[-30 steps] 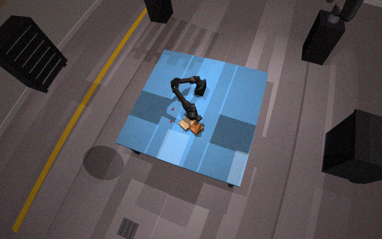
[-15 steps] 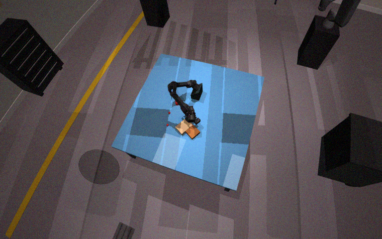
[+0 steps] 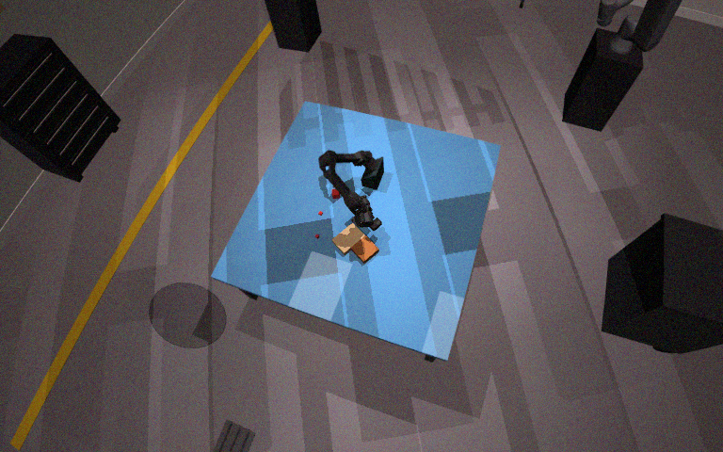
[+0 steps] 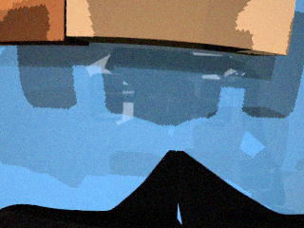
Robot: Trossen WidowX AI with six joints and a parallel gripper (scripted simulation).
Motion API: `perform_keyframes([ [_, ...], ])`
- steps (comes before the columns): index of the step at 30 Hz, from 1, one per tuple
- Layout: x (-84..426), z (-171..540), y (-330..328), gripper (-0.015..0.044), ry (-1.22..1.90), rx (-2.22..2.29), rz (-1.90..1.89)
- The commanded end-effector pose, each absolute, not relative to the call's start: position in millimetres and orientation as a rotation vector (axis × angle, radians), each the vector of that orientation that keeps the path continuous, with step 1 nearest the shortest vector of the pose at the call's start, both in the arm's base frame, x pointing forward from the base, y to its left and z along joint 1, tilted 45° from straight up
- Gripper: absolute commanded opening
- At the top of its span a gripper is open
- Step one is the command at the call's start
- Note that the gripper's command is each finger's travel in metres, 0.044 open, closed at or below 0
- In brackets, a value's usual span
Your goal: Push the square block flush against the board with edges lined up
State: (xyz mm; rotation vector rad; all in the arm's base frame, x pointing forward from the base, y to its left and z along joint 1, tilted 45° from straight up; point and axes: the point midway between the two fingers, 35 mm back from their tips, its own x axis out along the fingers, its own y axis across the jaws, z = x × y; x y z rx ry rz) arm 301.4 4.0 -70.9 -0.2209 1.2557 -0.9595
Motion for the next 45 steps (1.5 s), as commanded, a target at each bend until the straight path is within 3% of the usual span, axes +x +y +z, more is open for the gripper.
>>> perform_keyframes([
  [1, 306.4, -49.7, 27.3, 0.0, 1.235, -0.203, -0.946],
  [45, 352.0, 22.7, -43.9, 0.0, 1.687, -1.223, 0.011],
])
